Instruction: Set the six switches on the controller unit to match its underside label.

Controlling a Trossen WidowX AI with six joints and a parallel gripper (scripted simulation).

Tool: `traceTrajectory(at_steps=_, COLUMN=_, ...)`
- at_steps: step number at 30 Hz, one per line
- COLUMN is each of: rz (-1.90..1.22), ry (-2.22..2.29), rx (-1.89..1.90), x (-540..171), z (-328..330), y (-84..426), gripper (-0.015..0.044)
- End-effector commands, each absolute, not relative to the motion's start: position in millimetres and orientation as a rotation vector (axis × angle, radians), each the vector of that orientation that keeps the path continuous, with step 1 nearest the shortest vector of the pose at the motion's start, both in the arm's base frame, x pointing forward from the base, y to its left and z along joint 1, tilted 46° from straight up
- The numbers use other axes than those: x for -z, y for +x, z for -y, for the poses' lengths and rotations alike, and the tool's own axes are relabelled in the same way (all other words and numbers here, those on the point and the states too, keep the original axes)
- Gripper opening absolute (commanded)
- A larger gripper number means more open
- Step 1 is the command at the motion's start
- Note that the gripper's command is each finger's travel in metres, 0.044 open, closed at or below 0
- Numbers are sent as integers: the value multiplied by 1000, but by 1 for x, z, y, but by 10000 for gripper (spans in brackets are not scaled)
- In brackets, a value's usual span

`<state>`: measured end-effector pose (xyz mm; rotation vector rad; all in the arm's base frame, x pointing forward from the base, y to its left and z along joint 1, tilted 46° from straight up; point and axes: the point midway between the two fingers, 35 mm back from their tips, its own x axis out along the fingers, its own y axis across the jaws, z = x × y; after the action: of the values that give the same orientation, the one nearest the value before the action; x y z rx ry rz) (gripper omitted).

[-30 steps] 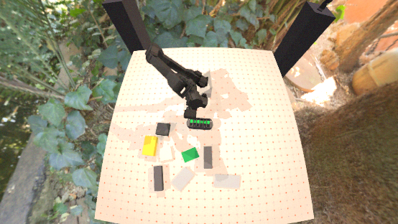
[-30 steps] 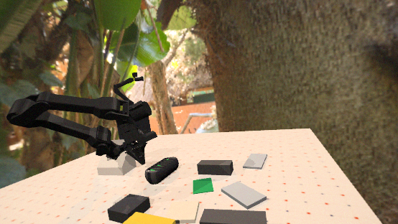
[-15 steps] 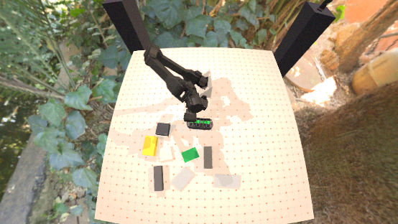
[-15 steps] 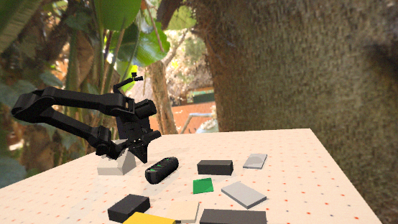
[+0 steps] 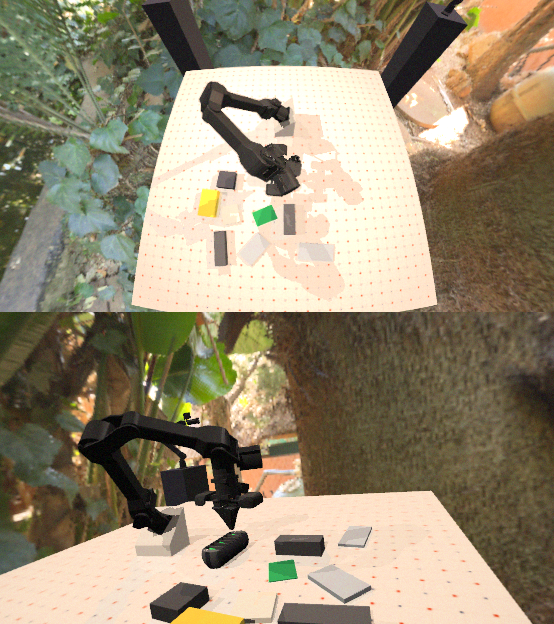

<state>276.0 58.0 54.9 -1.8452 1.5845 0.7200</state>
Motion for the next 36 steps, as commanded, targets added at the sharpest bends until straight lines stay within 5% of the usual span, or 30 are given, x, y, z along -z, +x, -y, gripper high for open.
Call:
traceTrajectory(at_steps=1, rz=-1699, ry=-1775, rx=-752, x=-37, z=-69, y=292, gripper=0)
traceTrajectory(at_steps=20, rz=-1844, ry=-1713, rx=-788, x=-14, z=-82, y=311, gripper=0)
traceTrajectory(at_steps=36, rz=-1479, ry=-1951, rx=-683, x=-70, z=-37, y=250, gripper=0)
